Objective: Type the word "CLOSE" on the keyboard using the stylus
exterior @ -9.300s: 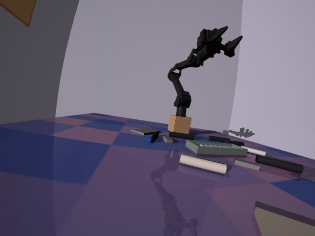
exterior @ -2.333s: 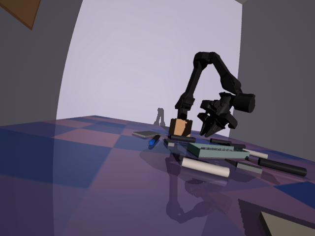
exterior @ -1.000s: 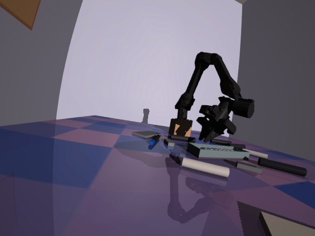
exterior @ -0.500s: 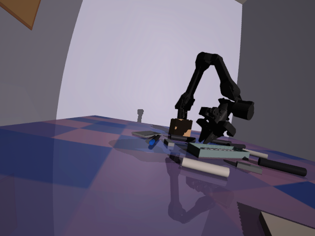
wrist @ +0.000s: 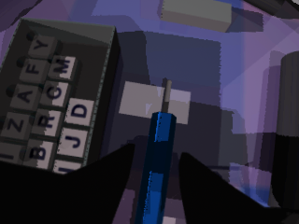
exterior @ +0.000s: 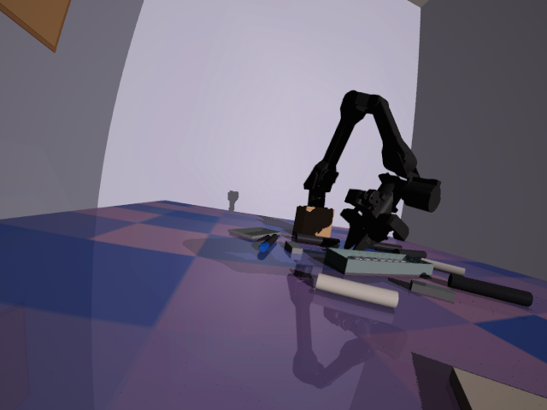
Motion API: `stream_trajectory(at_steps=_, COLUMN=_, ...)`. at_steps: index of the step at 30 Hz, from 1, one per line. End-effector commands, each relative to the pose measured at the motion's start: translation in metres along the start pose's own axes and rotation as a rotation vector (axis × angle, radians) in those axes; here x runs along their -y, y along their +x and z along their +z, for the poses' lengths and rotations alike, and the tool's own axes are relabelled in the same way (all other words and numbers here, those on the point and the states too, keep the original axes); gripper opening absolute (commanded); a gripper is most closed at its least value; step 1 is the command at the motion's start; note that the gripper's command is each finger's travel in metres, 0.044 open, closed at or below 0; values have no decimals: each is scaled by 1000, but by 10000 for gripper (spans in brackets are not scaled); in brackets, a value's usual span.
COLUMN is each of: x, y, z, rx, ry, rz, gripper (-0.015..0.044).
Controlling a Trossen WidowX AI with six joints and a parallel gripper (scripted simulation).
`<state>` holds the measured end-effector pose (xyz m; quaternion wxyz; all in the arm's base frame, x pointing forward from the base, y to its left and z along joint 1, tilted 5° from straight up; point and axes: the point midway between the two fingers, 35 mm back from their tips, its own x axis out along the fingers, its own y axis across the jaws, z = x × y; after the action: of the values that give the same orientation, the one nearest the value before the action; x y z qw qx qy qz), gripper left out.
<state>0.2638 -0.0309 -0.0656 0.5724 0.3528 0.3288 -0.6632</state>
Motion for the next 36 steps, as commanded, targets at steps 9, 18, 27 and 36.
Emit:
stream_trajectory(at_steps=9, x=1, y=8, z=-3, rx=7, ry=-9, rz=-7, gripper=150)
stream_trajectory(at_steps=18, x=1, y=6, z=-3, rx=1, ry=-2, rz=-4, gripper=124)
stream_trajectory(at_steps=27, x=1, y=6, z=-3, rx=1, ry=-2, rz=-4, gripper=0)
stream_trajectory(at_steps=36, x=0, y=-5, z=3, rx=2, ry=-3, rz=-4, gripper=0)
